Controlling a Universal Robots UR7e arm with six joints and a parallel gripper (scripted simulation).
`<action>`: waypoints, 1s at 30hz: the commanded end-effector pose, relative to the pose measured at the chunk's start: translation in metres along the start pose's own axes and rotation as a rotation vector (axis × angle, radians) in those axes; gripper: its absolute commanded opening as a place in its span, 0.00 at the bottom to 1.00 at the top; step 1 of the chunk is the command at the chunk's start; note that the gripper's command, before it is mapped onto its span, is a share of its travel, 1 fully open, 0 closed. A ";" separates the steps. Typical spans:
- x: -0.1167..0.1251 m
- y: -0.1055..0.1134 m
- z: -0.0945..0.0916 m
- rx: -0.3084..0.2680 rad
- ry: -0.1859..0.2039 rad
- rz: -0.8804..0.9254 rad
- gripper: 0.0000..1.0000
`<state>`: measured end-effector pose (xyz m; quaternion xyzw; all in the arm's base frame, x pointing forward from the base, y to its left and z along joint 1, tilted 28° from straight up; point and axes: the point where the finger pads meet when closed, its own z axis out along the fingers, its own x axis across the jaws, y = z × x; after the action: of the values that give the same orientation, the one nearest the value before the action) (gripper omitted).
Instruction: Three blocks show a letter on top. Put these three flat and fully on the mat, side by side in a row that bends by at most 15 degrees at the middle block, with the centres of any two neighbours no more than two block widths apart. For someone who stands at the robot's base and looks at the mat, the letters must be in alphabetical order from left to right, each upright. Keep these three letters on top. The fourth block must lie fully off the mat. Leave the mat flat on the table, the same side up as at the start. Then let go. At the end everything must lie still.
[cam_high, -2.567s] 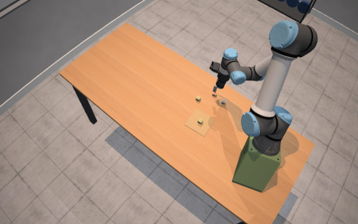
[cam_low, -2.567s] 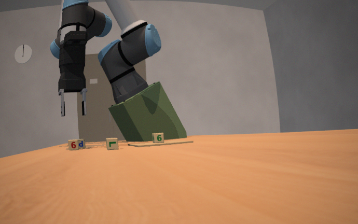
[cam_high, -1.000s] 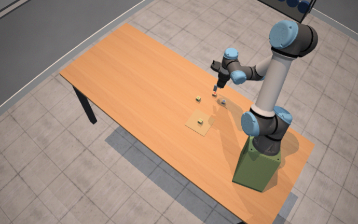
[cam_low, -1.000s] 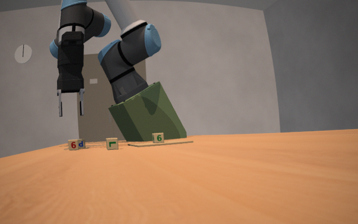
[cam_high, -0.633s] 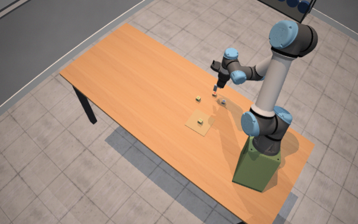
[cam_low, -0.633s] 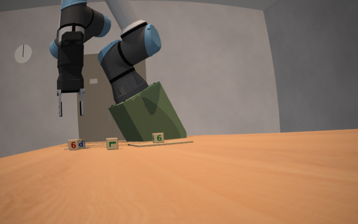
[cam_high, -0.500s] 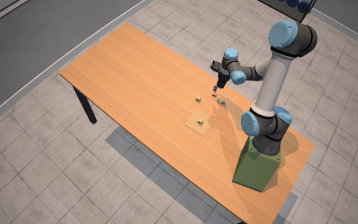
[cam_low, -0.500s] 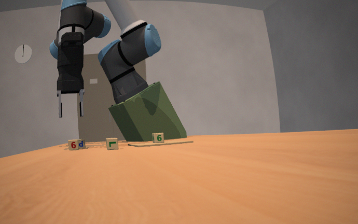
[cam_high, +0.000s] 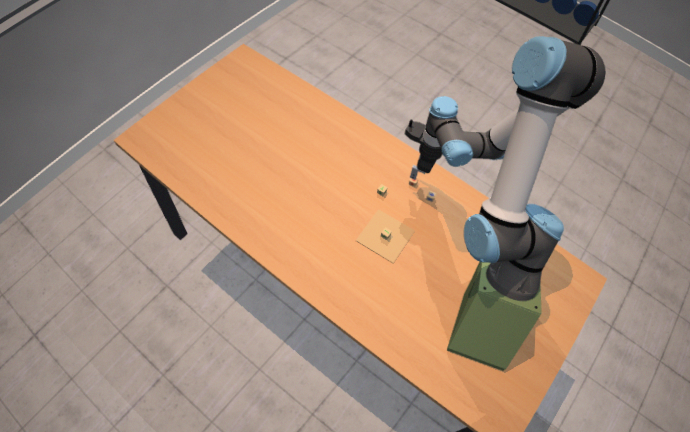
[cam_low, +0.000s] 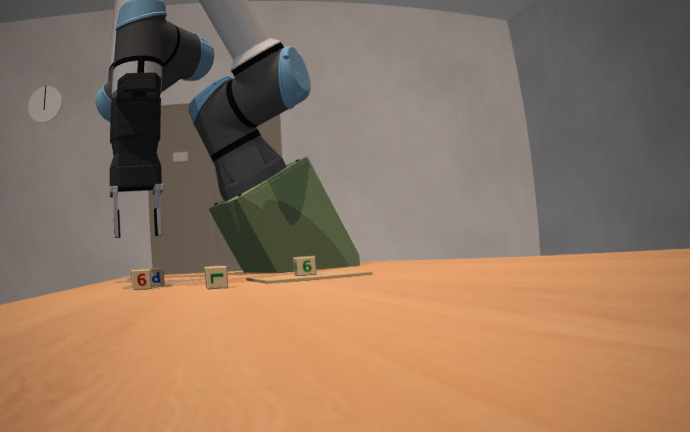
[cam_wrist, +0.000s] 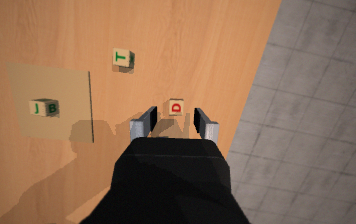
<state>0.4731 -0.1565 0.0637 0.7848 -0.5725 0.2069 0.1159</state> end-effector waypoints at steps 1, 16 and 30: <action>0.000 0.001 0.010 0.000 0.000 0.000 1.00; 0.000 0.000 0.028 0.001 0.001 0.001 1.00; 0.000 0.000 0.035 0.001 0.001 0.000 1.00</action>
<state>0.4797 -0.1700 0.0346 0.7849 -0.5723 0.2073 0.1159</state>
